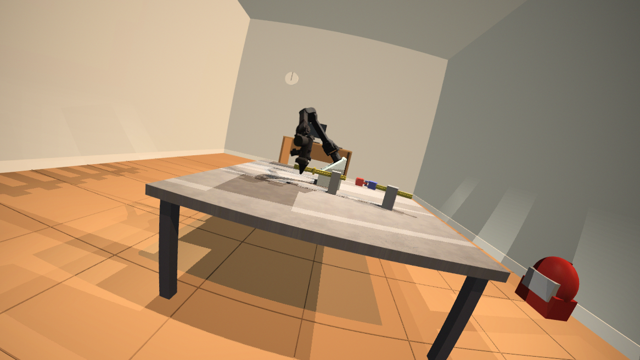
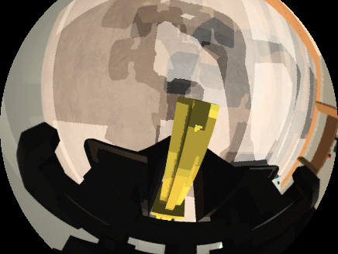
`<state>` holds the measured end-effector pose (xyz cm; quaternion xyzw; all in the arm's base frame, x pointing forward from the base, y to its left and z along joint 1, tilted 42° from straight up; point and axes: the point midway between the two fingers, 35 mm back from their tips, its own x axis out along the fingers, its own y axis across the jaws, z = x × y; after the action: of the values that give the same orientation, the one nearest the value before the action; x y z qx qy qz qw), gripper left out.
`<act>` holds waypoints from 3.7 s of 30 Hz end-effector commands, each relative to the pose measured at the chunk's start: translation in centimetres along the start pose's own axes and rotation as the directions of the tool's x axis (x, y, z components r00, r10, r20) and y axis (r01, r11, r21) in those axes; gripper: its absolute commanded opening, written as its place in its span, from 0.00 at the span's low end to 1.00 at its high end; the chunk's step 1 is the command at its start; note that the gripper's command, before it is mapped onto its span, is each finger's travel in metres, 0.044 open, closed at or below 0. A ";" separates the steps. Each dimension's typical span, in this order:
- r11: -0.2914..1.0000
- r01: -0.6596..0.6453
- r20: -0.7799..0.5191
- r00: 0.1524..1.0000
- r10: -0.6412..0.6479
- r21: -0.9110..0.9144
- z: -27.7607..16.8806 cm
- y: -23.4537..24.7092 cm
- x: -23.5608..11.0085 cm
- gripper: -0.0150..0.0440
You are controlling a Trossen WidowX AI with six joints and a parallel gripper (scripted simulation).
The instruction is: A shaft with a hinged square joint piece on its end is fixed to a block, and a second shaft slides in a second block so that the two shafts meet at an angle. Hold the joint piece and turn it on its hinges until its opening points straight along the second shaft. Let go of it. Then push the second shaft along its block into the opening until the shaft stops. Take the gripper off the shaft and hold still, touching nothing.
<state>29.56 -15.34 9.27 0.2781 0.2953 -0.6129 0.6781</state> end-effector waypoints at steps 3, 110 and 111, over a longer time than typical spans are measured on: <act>1.000 0.000 0.000 1.000 0.000 0.000 0.0 0.0 0.0 0.37; 0.999 -0.051 -0.004 0.999 0.051 0.000 -9.7 -0.1 0.0 0.41; 0.999 -0.051 -0.004 0.999 0.051 0.000 -9.7 -0.1 0.0 0.46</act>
<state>28.92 -8.21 2.72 0.2864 0.2895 -0.5951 0.6928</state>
